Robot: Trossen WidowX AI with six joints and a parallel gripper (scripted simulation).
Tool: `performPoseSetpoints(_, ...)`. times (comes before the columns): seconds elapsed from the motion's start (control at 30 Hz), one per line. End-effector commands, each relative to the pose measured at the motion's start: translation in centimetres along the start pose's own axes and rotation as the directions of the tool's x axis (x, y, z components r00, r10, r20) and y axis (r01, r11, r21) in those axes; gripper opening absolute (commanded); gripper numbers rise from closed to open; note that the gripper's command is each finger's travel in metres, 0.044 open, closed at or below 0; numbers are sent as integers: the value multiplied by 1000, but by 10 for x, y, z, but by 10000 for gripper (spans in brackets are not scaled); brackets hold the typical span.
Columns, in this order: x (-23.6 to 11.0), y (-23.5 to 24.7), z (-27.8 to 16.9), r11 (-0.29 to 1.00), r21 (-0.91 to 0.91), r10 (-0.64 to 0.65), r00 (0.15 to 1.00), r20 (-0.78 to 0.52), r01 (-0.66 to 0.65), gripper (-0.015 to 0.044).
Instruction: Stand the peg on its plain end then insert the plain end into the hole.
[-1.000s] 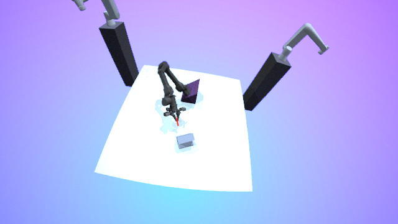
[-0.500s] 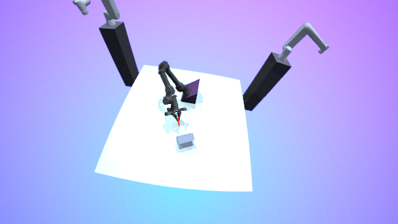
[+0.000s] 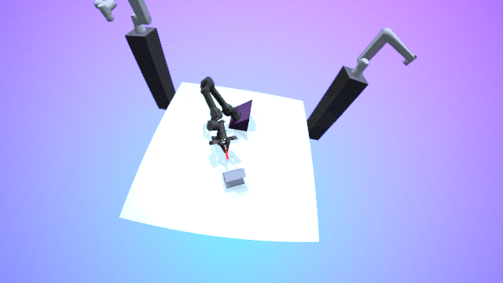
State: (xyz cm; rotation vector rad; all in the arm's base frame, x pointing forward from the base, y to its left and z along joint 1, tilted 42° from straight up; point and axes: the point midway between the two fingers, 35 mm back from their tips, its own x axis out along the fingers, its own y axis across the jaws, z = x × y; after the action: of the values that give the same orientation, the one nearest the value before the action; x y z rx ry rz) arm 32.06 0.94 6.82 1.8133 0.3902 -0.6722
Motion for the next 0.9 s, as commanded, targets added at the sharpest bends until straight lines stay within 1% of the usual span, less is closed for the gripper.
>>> performPoseSetpoints(0.0, 2, -1, -1, 1000, -11, 3, 1000, -9, -3, 0)
performPoseSetpoints(0.87, 21, 0, -11, 998, -51, 30, 998, -58, -33, 0)
